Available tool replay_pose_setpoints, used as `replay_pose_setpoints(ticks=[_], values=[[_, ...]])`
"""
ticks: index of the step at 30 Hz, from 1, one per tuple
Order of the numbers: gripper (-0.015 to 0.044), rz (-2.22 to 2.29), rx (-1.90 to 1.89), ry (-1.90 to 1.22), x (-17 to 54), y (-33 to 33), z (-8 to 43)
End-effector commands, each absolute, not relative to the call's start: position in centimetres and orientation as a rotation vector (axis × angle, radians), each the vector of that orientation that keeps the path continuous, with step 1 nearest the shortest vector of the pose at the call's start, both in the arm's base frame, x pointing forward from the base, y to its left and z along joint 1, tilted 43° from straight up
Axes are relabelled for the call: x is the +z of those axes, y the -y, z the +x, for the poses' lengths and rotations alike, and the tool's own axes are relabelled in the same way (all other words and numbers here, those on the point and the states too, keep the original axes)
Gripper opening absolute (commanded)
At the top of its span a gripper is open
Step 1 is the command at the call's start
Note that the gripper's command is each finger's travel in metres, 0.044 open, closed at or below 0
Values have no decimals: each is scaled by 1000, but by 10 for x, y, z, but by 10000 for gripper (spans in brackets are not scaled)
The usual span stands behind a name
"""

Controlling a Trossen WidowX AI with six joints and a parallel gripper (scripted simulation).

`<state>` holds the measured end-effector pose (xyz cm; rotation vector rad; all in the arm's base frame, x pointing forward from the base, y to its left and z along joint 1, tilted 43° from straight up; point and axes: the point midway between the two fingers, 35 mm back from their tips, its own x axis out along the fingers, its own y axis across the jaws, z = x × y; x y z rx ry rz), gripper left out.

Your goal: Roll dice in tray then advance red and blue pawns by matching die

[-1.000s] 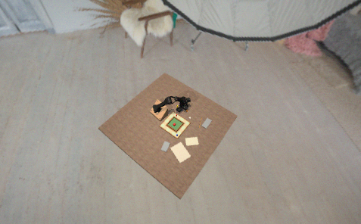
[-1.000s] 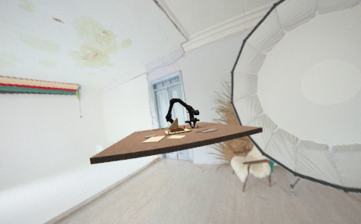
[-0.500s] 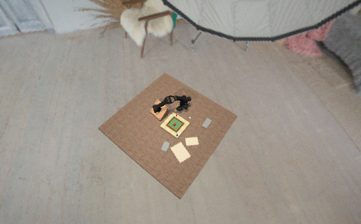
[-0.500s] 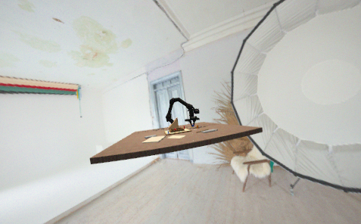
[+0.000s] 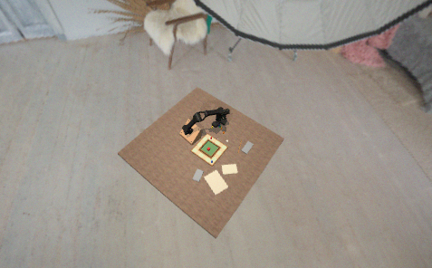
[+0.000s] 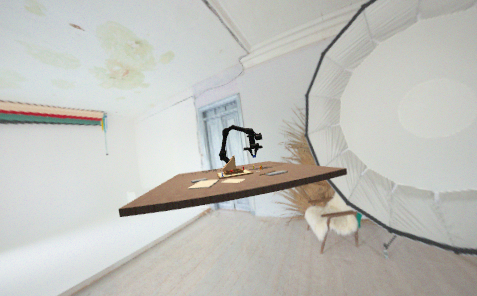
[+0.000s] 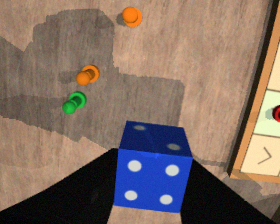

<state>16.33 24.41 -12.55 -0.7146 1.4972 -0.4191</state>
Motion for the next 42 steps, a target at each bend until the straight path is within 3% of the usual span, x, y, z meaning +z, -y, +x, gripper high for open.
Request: replay_pose_setpoints(ticks=[1, 42], values=[[0, -743, -395, -1515, -120, -242, 165], [0, -1528, 494, -1681, -45, -124, 225]])
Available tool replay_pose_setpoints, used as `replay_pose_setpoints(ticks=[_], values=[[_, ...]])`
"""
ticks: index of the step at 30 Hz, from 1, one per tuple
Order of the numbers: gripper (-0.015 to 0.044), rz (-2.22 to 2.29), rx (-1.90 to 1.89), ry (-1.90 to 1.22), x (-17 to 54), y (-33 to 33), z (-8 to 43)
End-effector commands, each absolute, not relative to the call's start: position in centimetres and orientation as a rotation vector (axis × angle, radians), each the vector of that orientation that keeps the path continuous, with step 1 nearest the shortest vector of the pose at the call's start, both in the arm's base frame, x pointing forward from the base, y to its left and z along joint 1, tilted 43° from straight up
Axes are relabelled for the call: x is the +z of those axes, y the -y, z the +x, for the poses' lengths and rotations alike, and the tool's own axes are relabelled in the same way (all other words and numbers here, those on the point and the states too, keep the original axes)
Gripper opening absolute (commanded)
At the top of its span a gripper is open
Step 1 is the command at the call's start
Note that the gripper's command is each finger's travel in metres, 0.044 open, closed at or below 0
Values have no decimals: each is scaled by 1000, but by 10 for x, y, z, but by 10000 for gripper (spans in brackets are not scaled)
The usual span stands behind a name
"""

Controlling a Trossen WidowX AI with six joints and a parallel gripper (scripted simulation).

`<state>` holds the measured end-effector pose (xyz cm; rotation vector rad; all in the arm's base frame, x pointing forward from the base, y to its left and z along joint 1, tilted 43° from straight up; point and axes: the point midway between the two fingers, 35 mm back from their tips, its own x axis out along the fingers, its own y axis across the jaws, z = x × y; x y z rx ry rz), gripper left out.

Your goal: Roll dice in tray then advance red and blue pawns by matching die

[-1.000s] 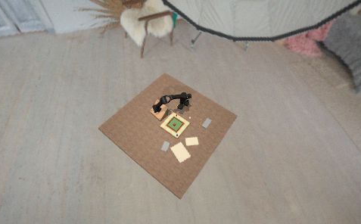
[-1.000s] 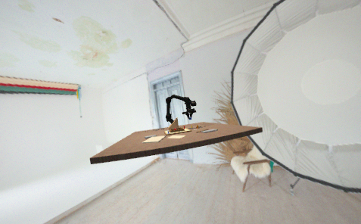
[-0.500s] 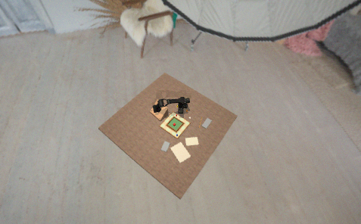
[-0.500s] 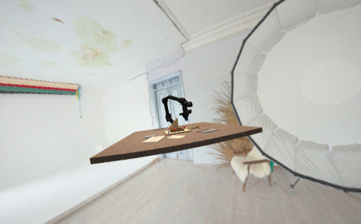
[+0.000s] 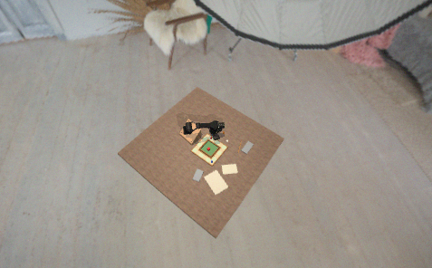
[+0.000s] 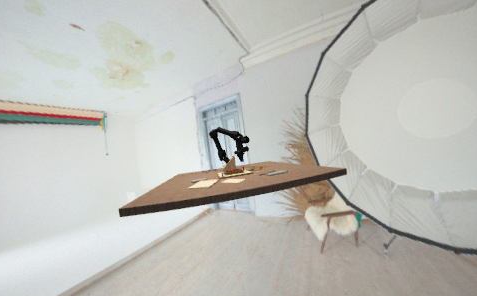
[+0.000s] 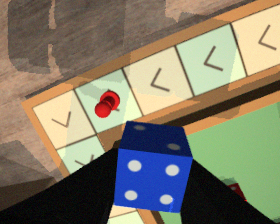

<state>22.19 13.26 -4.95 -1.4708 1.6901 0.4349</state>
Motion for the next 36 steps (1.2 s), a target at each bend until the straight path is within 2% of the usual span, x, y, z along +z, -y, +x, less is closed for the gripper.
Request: replay_pose_setpoints(ticks=[1, 17, 36], values=[[0, -1549, 517, -1681, -43, -121, 226], [0, -1850, 861, -1660, -22, -75, 231], [0, -1857, 878, -1656, -25, -82, 297]])
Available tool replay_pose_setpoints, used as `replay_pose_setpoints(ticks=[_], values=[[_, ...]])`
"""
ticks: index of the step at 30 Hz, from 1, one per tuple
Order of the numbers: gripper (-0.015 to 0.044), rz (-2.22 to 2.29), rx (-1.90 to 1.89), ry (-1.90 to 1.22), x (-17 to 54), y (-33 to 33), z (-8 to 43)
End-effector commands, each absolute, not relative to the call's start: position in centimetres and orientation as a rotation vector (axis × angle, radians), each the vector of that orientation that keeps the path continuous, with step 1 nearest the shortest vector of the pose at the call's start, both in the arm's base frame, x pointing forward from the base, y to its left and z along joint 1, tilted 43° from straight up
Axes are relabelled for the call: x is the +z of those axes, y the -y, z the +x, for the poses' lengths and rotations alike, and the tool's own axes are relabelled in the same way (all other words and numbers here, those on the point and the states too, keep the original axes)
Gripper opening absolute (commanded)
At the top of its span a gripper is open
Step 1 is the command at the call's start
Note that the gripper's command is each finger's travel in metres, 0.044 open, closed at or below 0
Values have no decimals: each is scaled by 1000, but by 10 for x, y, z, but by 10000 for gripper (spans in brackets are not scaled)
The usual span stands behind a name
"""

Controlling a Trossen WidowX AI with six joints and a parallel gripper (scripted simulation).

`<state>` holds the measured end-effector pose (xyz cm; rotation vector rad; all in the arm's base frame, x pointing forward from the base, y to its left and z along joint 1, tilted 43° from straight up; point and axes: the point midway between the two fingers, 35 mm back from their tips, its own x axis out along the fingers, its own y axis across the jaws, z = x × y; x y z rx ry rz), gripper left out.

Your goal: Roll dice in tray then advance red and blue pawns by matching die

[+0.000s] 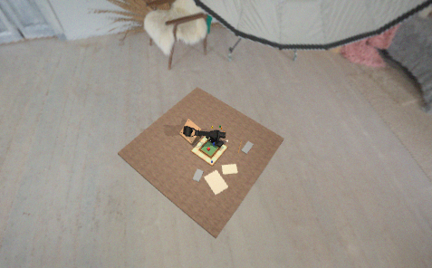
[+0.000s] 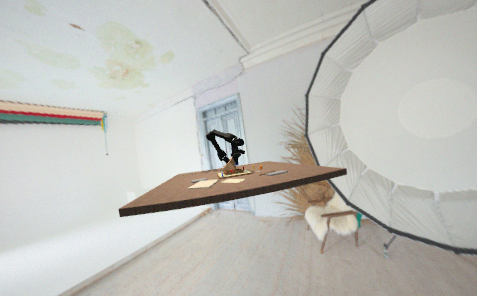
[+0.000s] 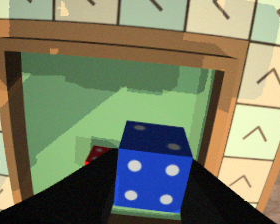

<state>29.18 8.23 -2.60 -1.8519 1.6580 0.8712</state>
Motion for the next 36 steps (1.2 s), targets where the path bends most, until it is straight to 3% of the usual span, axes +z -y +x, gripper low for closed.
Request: replay_pose_setpoints(ticks=[1, 29, 36], values=[[0, -1841, 892, -1654, -26, -82, 296], [0, -1200, 1401, -1107, -39, -72, 285], [0, -1200, 1400, -1106, 5, -76, 302]])
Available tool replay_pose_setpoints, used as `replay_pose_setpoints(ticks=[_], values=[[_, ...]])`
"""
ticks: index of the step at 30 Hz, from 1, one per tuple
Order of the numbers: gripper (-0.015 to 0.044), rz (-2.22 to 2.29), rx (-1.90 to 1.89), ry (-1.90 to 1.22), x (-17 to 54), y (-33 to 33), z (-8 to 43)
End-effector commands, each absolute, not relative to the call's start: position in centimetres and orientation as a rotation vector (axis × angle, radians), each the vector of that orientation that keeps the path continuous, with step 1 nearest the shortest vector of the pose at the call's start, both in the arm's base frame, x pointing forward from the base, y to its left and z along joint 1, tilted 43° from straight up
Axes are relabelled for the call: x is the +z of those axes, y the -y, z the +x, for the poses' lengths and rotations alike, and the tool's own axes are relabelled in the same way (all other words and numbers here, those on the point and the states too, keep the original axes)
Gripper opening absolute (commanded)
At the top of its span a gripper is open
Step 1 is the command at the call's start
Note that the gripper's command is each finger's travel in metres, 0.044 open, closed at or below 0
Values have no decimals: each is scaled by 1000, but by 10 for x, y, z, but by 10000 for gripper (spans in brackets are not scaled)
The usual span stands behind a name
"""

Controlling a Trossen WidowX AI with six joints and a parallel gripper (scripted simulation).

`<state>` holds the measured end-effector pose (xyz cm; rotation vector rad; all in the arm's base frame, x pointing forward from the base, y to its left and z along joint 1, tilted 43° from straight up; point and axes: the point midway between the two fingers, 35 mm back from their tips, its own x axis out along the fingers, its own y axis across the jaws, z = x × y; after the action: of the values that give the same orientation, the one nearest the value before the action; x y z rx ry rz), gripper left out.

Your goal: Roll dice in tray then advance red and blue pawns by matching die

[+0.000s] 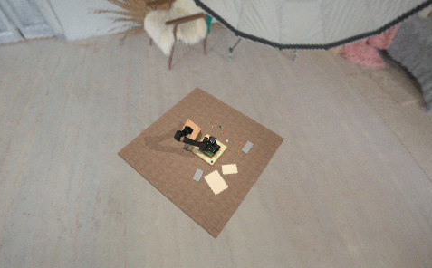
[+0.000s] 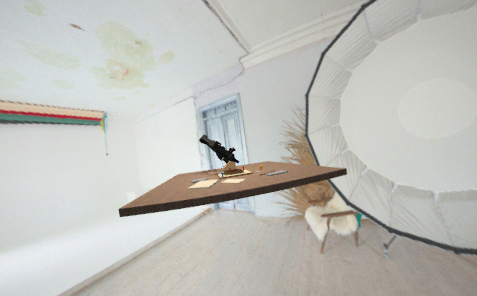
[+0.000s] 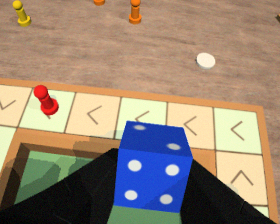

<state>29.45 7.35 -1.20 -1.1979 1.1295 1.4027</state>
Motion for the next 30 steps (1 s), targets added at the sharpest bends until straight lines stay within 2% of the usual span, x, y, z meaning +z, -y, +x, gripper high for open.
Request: replay_pose_setpoints(ticks=[1, 15, 23, 30], values=[[0, -1200, 1400, -1106, 5, -76, 302], [0, -1206, 1390, -1108, 2, -75, 301], [210, -1206, 1390, -1108, 2, -75, 301], [394, -1199, 1402, -1106, 32, -101, 295]])
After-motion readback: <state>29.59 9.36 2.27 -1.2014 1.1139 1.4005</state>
